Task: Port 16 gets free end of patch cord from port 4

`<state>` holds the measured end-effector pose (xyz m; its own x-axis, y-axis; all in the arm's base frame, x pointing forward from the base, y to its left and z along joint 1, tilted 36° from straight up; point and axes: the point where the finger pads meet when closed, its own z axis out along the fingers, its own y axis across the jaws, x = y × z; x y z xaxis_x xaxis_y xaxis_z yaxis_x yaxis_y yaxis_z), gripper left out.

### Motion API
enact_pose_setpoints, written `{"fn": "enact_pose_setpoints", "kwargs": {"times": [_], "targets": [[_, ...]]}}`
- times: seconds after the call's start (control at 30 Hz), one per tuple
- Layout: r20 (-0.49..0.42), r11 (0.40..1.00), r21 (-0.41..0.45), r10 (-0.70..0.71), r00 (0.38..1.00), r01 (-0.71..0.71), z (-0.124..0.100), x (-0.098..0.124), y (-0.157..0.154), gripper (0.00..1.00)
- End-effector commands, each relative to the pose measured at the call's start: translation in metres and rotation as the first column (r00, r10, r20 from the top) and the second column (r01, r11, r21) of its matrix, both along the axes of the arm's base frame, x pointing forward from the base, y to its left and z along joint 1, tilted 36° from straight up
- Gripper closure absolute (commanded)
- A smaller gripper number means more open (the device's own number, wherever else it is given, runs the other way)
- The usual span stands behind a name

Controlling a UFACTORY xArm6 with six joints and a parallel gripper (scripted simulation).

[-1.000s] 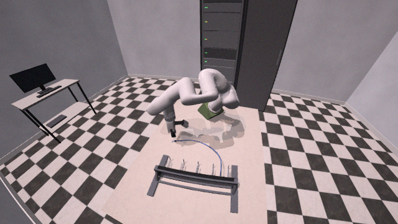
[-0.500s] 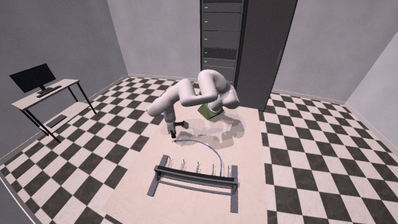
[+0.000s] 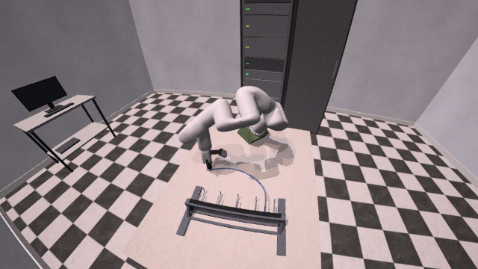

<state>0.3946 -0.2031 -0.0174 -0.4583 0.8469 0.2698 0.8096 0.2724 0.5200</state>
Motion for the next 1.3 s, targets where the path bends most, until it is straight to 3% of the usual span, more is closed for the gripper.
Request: {"fn": "enact_pose_setpoints", "kwargs": {"times": [0.0,0.43,1.27], "targets": [[0.003,1.0,-0.003,-0.002,1.0,0.002,-0.003,0.003,0.001,0.62],[0.003,1.0,-0.003,-0.002,1.0,0.002,-0.019,0.01,0.009,0.62],[0.003,1.0,-0.003,-0.002,1.0,0.002,-0.022,0.012,0.011,0.62]]}}
